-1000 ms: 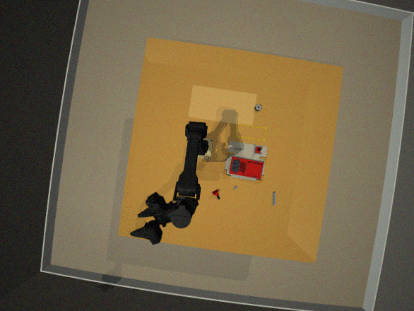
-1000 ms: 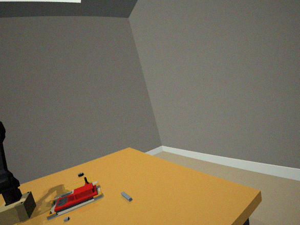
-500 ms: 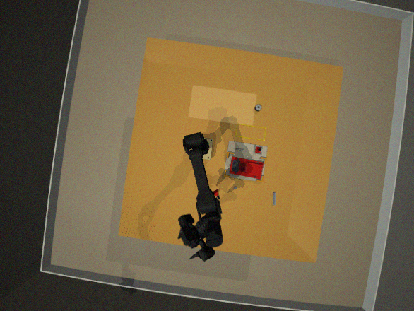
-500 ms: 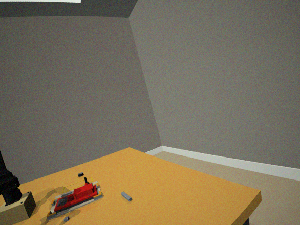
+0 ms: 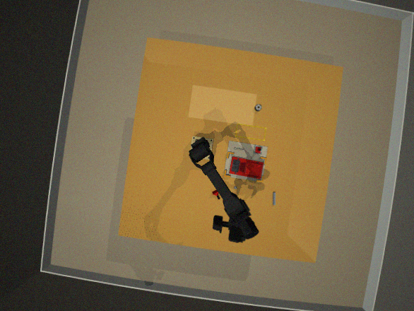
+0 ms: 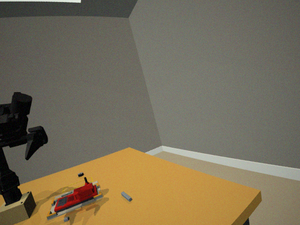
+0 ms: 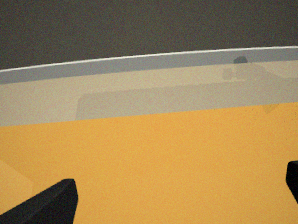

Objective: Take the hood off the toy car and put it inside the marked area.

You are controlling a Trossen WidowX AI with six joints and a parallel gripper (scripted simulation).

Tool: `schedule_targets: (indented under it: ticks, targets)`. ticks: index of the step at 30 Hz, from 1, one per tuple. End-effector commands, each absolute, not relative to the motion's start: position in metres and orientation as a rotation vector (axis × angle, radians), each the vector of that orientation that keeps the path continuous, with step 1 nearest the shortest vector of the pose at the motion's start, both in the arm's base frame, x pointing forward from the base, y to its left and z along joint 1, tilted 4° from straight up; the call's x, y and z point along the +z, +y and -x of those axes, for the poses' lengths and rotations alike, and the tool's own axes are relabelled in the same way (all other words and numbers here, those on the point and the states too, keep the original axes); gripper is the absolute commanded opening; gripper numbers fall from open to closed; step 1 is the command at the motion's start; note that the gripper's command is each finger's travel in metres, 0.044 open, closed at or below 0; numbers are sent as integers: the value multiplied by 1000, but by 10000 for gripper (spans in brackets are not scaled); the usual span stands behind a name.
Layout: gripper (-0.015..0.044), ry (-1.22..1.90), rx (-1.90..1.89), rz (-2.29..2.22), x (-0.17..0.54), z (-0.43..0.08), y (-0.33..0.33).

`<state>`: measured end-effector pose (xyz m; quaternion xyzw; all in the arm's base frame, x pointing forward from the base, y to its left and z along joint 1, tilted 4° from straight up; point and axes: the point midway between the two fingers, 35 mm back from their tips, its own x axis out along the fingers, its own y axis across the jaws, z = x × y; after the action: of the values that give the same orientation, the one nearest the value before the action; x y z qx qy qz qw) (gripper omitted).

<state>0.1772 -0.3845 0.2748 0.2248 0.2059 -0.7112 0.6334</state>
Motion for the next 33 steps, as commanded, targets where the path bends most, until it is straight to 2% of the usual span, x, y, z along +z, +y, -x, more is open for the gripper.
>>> schedule_targets:
  ticks: [1,8,15,24,33]
  targets:
    - [440,706,-1427,-460,235,-221,-361]
    - [440,1039,-1056,-342,175,-283,-305]
    - [440,1309,-657,-210,120,-322,-230]
    - [440,1553,-167,-55,67,-336,-130]
    - [440,1557,-157,-52,65,-336,-128]
